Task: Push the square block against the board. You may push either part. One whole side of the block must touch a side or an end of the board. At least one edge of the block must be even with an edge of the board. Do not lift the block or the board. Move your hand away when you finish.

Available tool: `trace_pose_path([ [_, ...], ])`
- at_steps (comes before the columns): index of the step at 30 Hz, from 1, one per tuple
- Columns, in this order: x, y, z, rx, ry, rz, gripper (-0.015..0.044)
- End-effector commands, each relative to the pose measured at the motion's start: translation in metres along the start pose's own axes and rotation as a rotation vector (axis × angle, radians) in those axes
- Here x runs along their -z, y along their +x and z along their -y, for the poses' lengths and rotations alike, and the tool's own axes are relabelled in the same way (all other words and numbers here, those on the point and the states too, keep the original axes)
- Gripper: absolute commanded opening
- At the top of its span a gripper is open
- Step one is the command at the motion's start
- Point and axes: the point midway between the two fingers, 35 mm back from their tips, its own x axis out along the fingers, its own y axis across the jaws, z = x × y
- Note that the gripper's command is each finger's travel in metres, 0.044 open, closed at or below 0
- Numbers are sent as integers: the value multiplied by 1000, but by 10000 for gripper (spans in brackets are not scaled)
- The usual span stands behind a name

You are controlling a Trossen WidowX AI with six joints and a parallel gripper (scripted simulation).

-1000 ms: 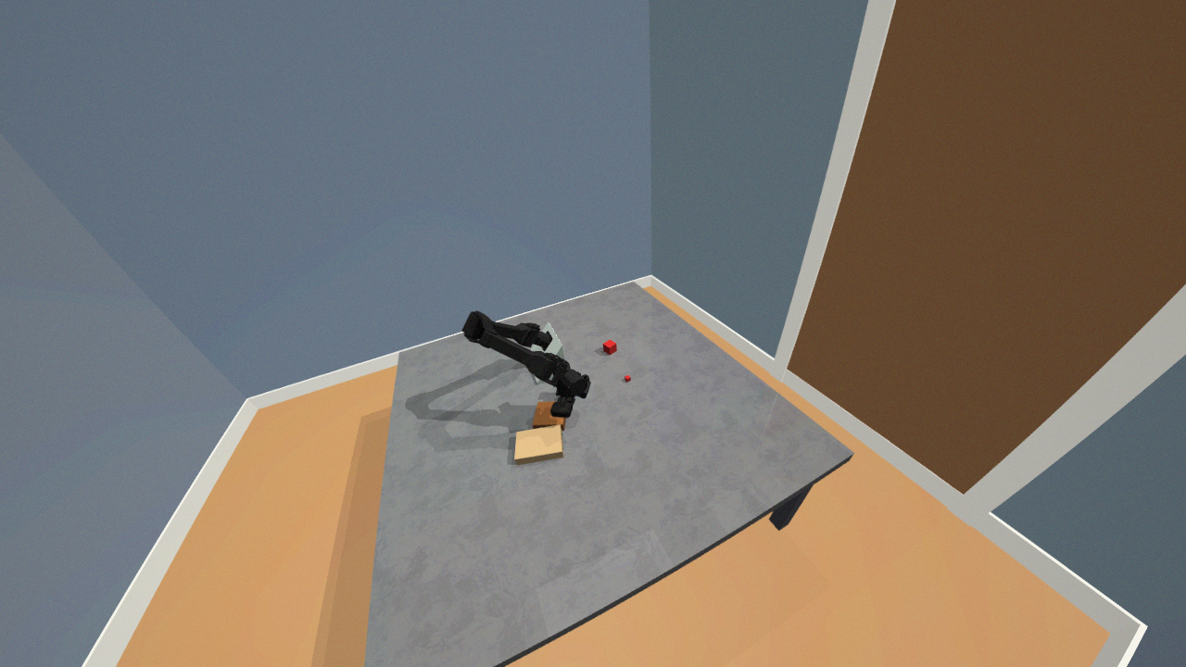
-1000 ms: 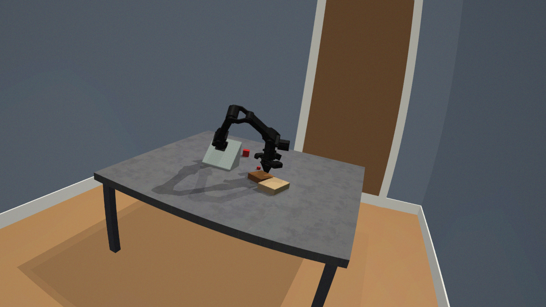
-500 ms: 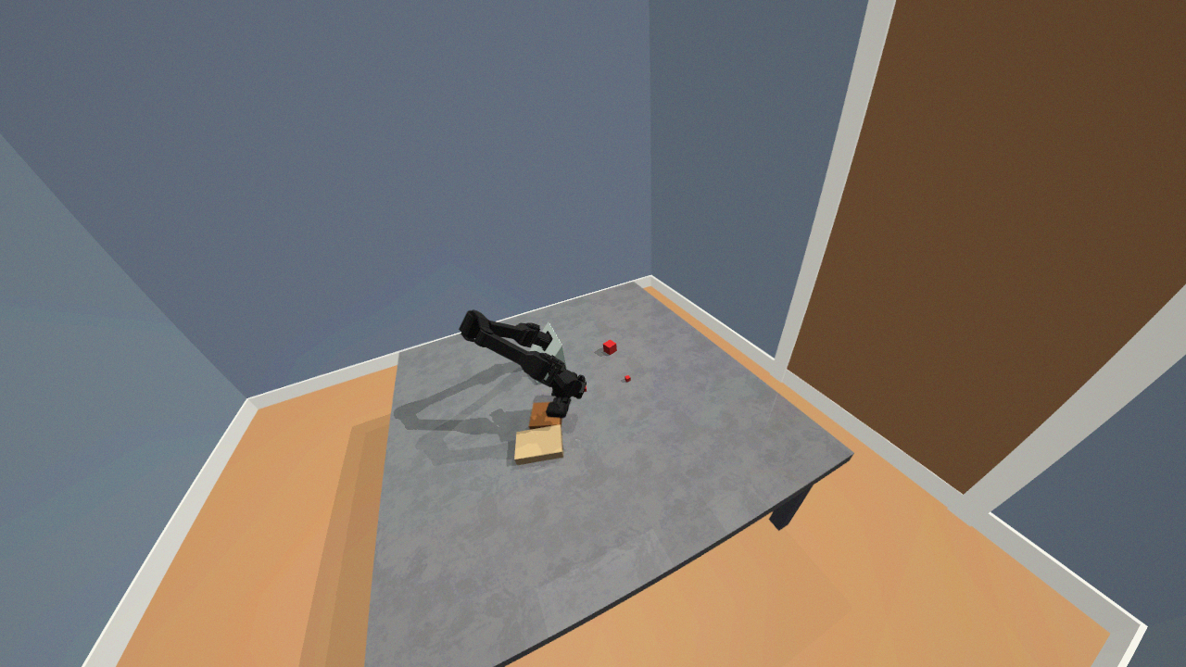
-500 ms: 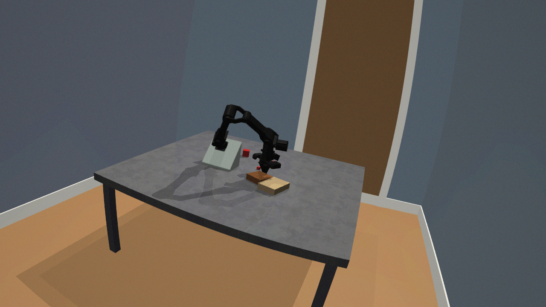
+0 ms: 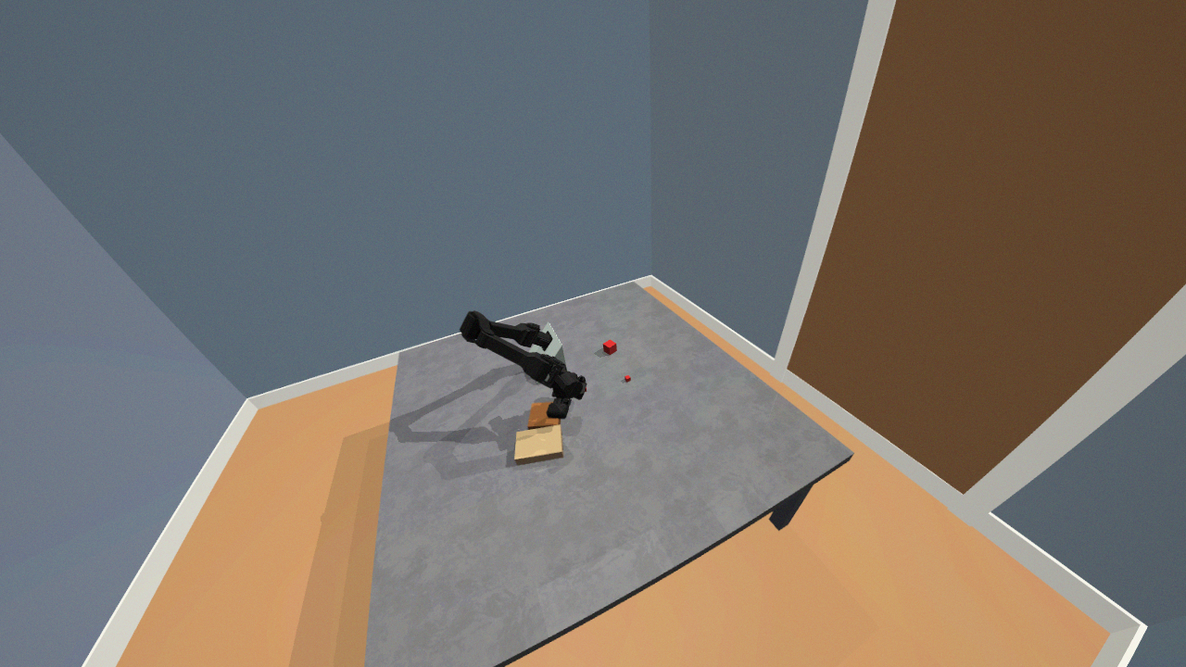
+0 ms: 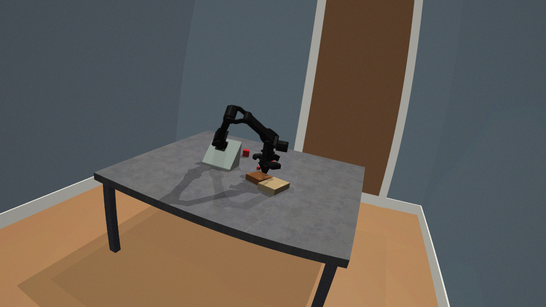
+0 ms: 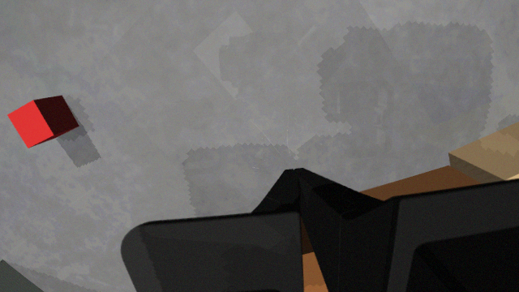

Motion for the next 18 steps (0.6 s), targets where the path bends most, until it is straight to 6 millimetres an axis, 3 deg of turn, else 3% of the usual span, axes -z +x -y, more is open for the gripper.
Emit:
trace_pose_path([
  [1,-7,0,1,3,1,-1,0],
  [18,-35,0,2,4,2,-2,0],
])
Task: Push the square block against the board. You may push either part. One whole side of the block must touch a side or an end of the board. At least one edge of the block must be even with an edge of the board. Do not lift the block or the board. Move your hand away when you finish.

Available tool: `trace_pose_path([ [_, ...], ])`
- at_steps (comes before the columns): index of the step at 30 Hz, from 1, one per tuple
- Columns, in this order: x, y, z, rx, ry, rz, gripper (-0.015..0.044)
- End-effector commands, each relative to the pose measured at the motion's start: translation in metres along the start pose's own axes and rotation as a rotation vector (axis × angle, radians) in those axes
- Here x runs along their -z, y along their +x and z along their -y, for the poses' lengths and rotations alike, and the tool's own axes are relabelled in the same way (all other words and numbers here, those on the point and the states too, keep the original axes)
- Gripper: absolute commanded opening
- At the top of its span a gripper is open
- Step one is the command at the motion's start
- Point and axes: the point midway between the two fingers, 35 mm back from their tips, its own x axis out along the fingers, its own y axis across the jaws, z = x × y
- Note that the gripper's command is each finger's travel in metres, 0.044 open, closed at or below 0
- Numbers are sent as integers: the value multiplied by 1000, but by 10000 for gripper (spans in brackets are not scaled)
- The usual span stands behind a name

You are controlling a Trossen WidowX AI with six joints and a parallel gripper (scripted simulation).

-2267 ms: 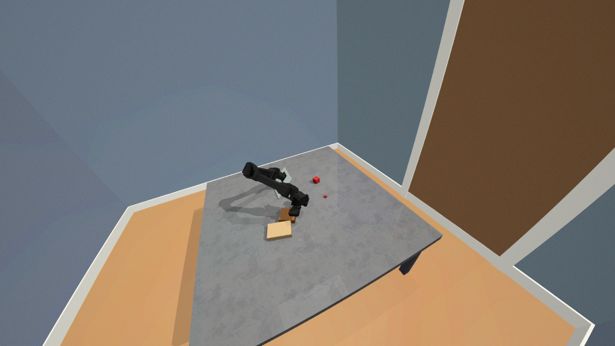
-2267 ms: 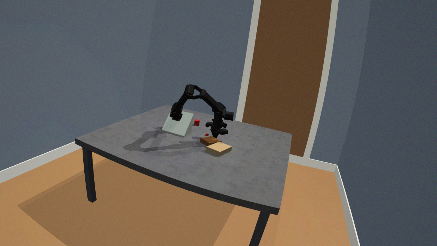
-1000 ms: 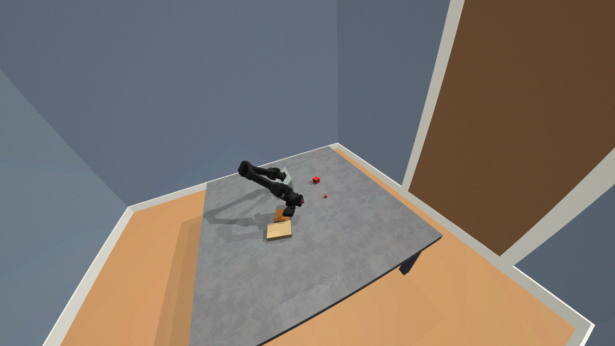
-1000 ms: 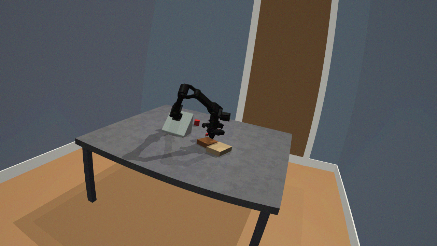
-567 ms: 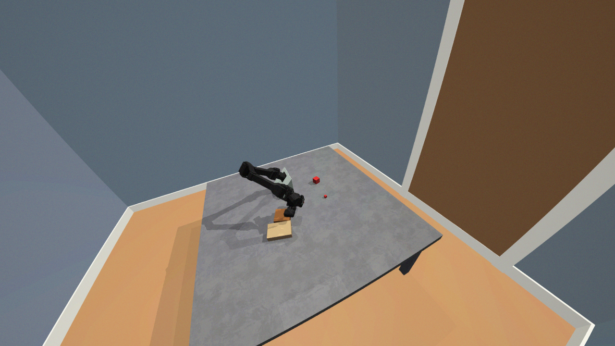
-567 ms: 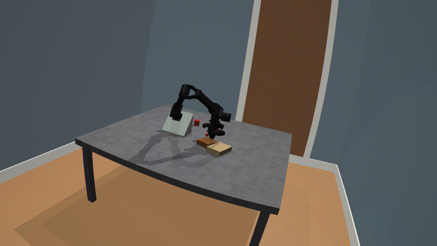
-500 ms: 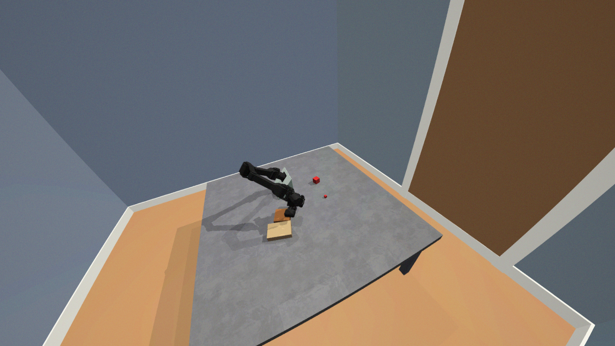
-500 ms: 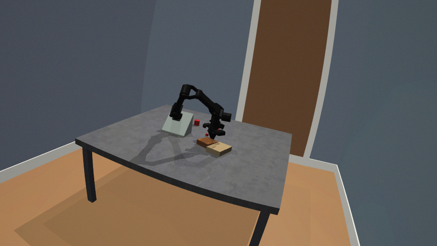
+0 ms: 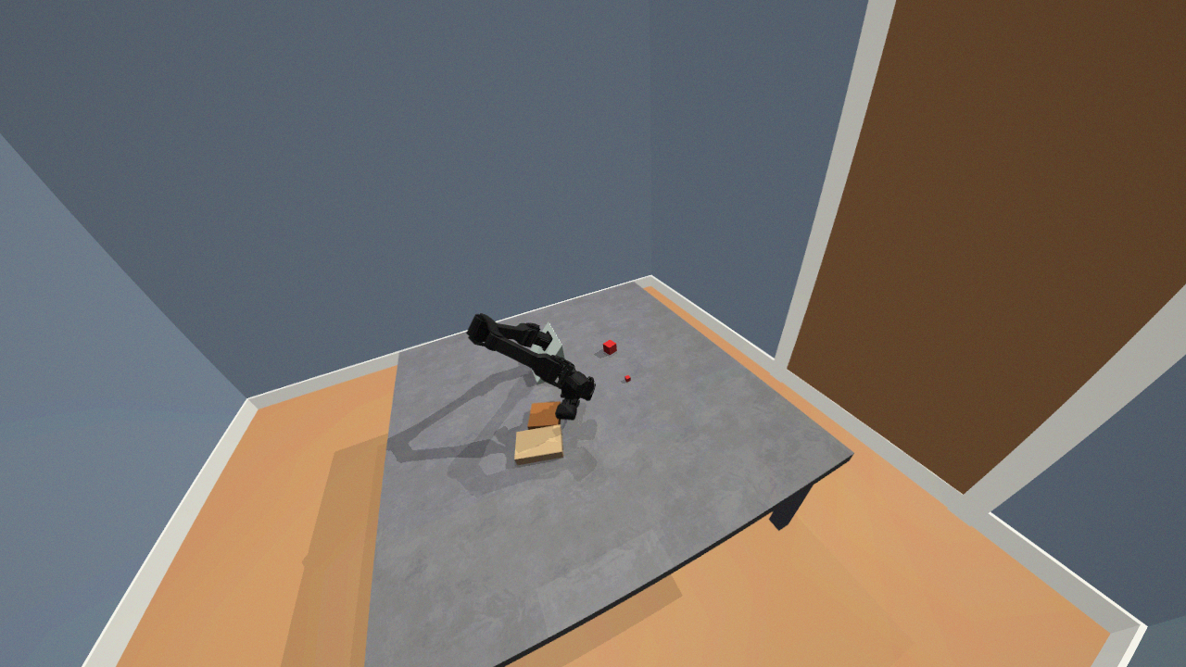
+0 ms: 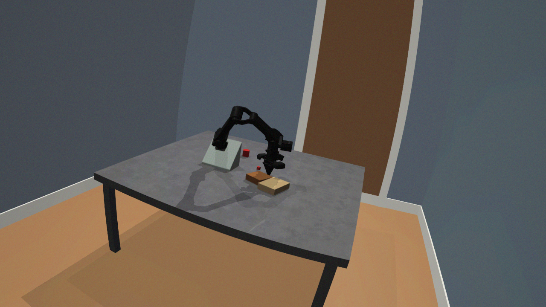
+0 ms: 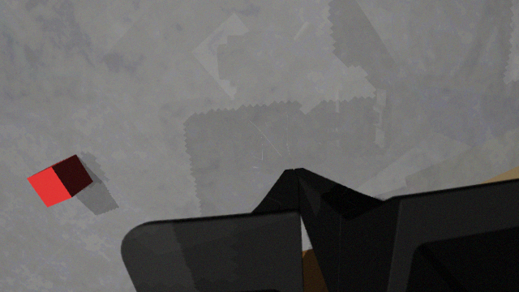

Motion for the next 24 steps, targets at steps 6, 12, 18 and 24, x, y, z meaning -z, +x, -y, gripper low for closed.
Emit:
trace_pose_path([
  [6,-8,-3,0,1,0,0,0],
  [12,-8,-55,0,-2,1,2,0],
  [18,-2,-56,0,-3,53,2,0],
  [24,24,-58,1,-4,260,3,0],
])
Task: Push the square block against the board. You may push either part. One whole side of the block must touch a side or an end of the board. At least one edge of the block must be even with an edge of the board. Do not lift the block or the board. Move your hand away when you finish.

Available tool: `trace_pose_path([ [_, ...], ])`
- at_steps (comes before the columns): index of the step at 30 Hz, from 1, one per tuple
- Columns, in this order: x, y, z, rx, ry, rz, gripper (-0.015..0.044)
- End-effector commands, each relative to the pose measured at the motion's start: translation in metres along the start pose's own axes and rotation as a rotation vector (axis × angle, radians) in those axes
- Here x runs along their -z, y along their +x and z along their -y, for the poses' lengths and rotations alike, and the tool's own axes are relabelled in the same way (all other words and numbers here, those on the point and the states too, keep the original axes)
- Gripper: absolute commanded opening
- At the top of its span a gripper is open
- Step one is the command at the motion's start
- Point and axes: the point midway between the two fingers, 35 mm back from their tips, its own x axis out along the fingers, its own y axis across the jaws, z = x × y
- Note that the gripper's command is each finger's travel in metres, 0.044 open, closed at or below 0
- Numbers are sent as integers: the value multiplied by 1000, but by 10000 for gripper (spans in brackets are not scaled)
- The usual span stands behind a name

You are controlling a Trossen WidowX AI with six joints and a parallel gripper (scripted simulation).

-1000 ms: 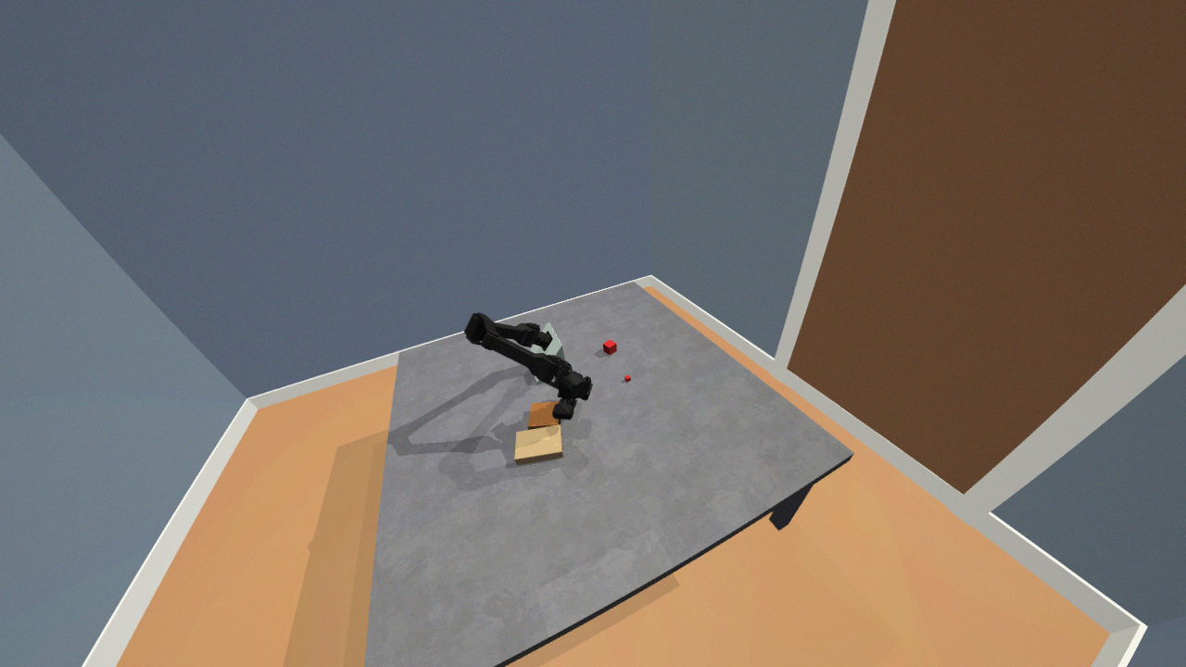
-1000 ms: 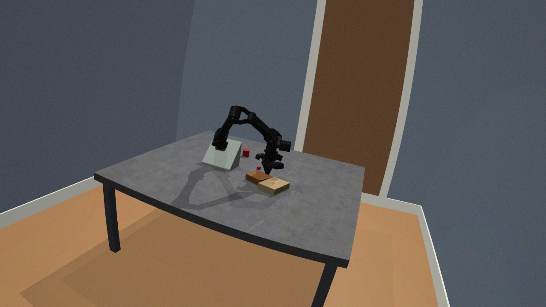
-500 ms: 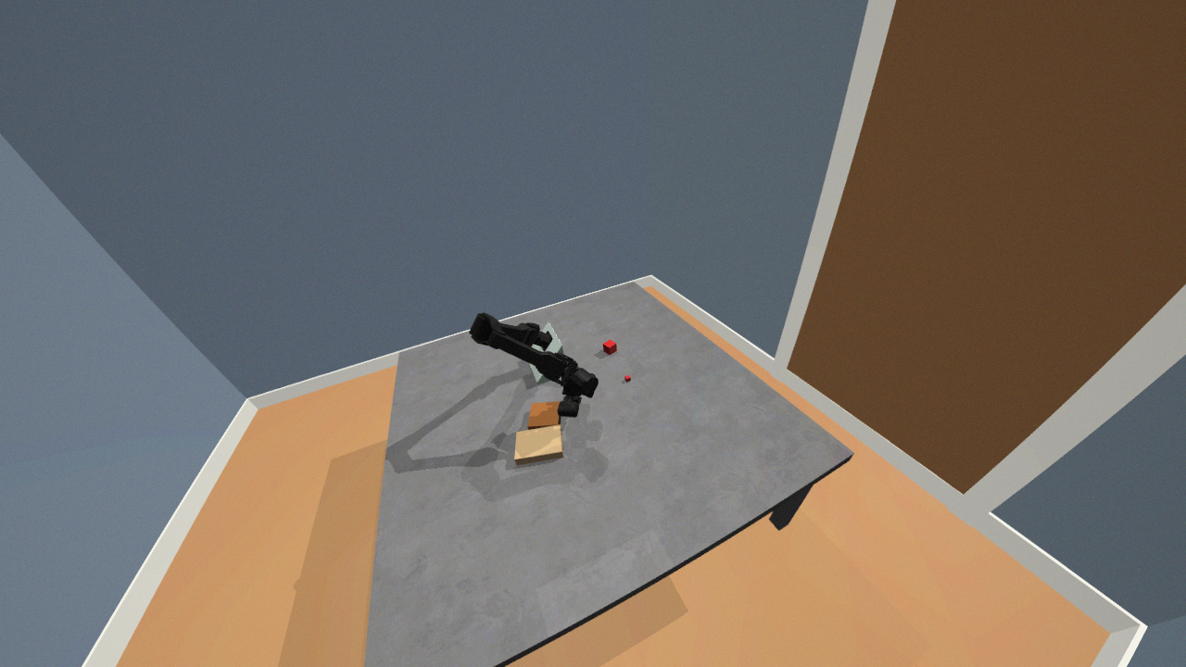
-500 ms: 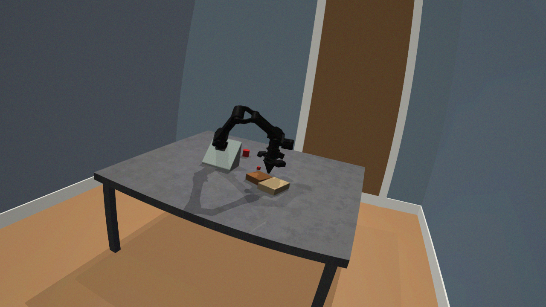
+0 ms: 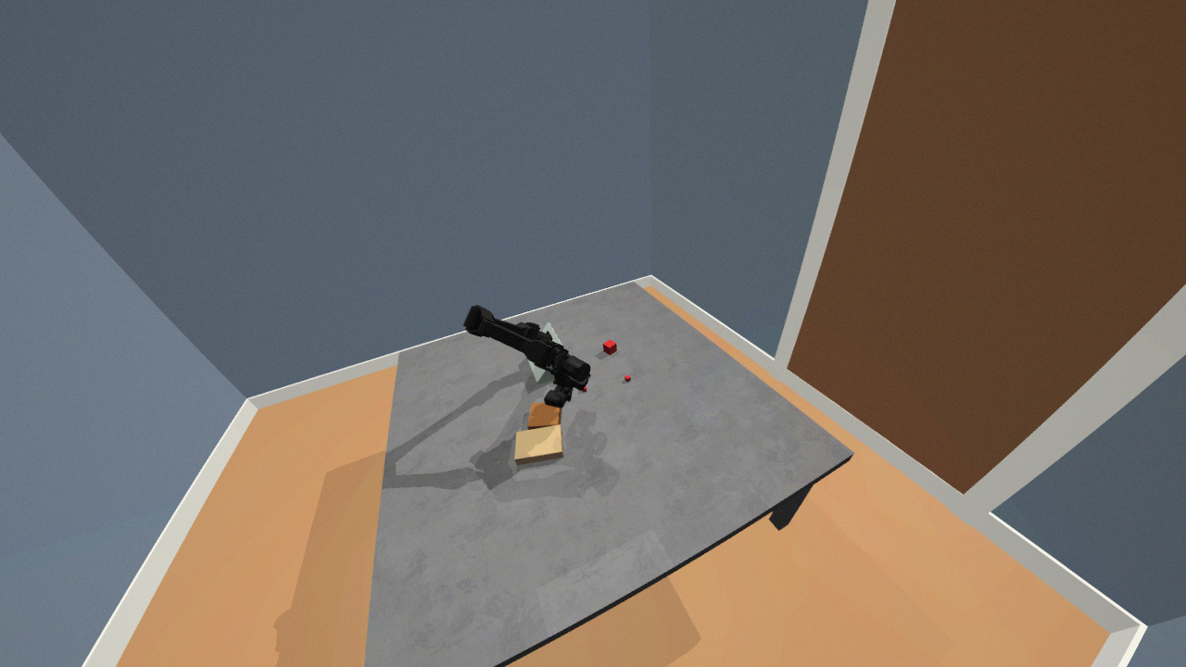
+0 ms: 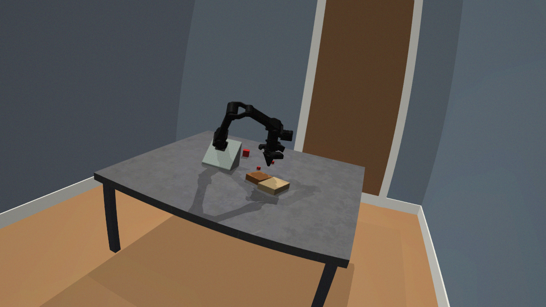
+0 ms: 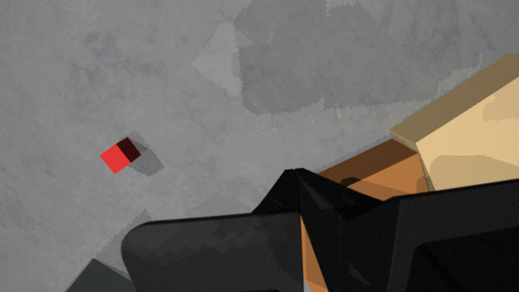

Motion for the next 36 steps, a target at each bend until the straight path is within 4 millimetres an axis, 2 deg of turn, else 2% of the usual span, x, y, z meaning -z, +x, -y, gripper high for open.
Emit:
trace_pose_path([
  [1,16,-1,3,-2,117,-2,0],
  [14,66,-3,4,-2,549,0,0],
  [36,136,3,-10,5,1201,-8,0],
])
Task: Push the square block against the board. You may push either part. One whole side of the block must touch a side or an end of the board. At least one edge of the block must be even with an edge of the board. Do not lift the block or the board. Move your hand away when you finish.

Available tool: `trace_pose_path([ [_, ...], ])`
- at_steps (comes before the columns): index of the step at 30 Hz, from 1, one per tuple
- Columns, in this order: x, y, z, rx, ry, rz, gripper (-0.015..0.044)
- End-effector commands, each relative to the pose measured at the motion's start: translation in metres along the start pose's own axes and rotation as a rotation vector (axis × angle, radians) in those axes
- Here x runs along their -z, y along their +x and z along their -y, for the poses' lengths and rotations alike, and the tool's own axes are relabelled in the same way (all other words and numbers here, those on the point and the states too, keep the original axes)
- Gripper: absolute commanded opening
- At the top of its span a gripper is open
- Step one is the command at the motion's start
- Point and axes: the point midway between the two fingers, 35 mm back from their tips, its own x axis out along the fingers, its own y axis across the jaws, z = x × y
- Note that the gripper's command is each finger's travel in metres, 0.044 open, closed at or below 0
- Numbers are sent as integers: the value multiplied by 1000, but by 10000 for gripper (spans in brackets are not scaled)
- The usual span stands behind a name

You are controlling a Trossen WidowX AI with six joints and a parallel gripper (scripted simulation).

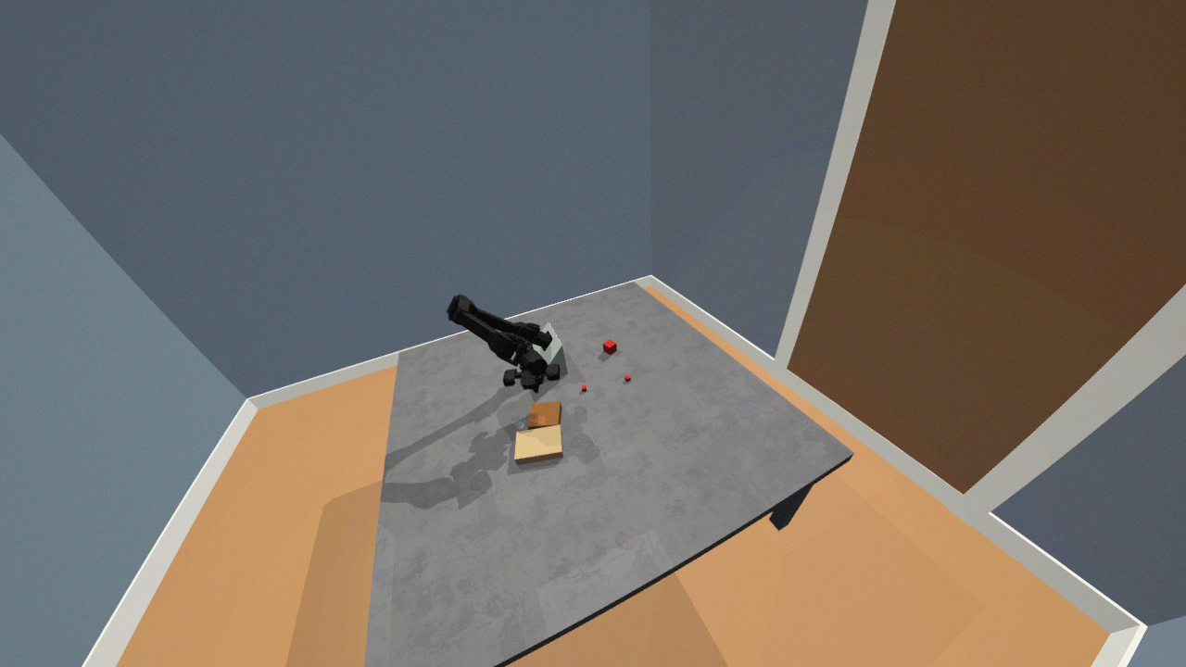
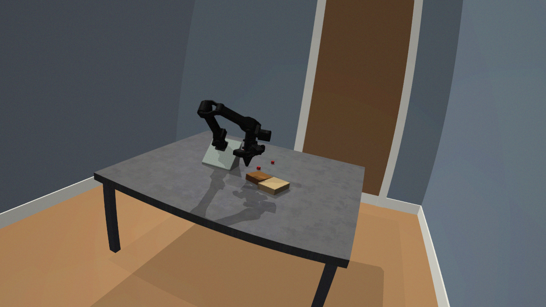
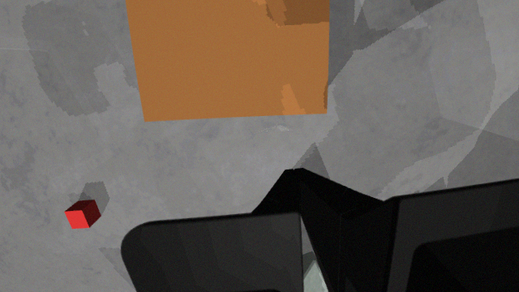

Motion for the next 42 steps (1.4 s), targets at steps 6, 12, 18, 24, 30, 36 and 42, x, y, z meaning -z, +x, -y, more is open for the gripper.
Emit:
trace_pose_path([
  [6,5,23,5,4,68,-2,0],
  [12,5,56,8,9,68,0,0],
  [18,2,56,9,9,68,0,0],
  [24,-3,56,9,9,68,0,0],
  [30,-9,55,9,9,68,0,0],
  [36,-15,55,10,9,68,0,0],
  [42,-20,55,10,9,69,1,0],
])
